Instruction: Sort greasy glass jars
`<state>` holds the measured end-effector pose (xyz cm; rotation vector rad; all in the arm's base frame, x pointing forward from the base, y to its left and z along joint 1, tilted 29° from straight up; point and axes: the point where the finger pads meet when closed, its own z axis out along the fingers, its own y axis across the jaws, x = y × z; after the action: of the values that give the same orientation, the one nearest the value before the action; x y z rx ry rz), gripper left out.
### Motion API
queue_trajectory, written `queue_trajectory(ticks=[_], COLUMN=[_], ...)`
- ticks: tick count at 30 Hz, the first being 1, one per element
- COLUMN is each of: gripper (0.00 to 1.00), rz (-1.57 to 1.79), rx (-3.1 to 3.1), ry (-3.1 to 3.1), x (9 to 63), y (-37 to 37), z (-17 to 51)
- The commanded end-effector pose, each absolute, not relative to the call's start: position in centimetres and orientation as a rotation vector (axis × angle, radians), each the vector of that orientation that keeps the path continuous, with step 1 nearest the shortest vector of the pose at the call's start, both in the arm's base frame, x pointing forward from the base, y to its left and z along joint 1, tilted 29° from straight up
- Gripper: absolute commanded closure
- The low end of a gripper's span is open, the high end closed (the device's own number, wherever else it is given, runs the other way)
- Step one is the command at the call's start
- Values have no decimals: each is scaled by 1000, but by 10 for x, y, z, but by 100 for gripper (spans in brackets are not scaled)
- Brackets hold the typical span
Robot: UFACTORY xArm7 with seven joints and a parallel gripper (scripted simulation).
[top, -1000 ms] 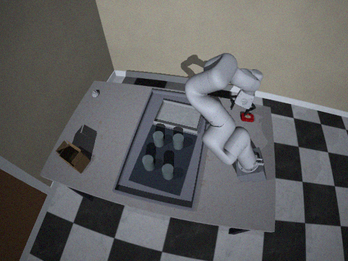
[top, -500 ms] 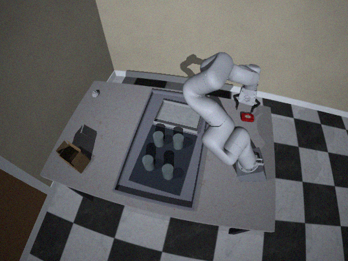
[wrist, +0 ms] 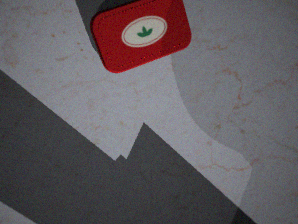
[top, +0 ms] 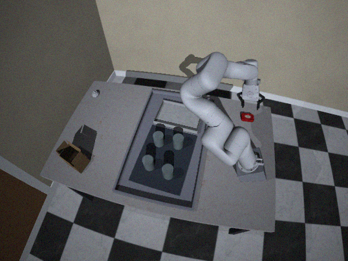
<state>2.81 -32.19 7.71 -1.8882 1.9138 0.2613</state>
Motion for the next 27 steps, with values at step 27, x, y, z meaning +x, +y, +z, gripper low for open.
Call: queue_trajectory(ticks=[27], gripper=[0], rz=[574], rx=[-2133], ry=[2058], x=[-2], y=[-369], z=[111])
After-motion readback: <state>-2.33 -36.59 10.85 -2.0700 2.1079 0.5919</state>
